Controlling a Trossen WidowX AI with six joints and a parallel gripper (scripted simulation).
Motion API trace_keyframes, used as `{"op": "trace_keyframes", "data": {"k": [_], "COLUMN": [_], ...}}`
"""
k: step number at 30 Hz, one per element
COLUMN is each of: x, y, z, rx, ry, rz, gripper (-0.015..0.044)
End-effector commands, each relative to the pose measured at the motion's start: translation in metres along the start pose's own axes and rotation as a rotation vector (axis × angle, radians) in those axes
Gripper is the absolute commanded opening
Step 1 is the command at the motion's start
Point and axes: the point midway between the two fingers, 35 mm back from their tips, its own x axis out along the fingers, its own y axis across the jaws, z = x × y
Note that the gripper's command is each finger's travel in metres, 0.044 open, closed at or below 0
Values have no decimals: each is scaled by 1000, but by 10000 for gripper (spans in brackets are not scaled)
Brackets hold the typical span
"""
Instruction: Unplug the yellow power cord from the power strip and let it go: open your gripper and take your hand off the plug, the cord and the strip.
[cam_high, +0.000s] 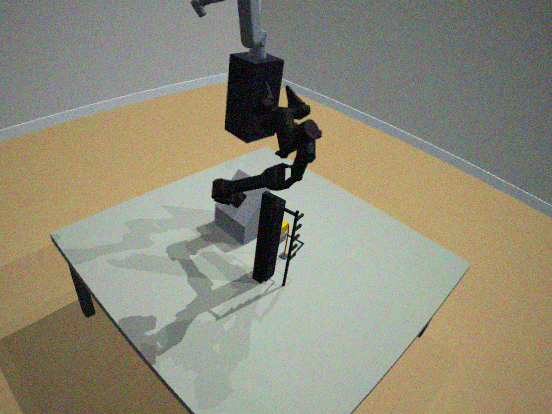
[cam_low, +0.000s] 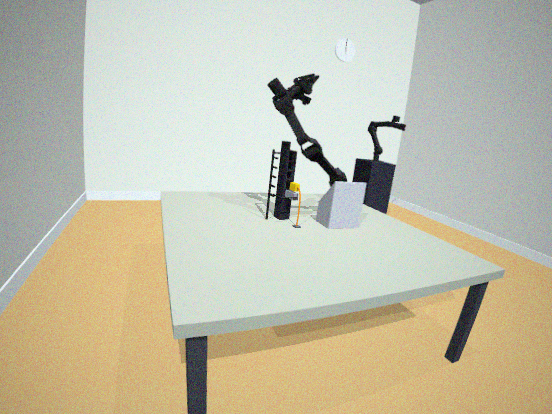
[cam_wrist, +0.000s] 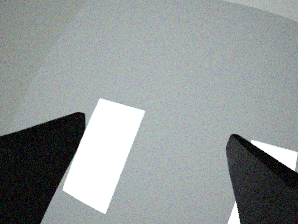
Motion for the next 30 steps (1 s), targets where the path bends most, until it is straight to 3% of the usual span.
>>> {"op": "trace_keyframes", "data": {"k": [1, 9, 20, 30], "x": [2, 63, 118, 126], "y": [-1, -59, -150, -233], "z": [1, 41, 116, 191], "rx": [-5, -226, -526, -765], "ry": [-4, -145, -294, -356], "rz": [-3, -156, -444, -758], "gripper": [374, 164, 160, 160]}}
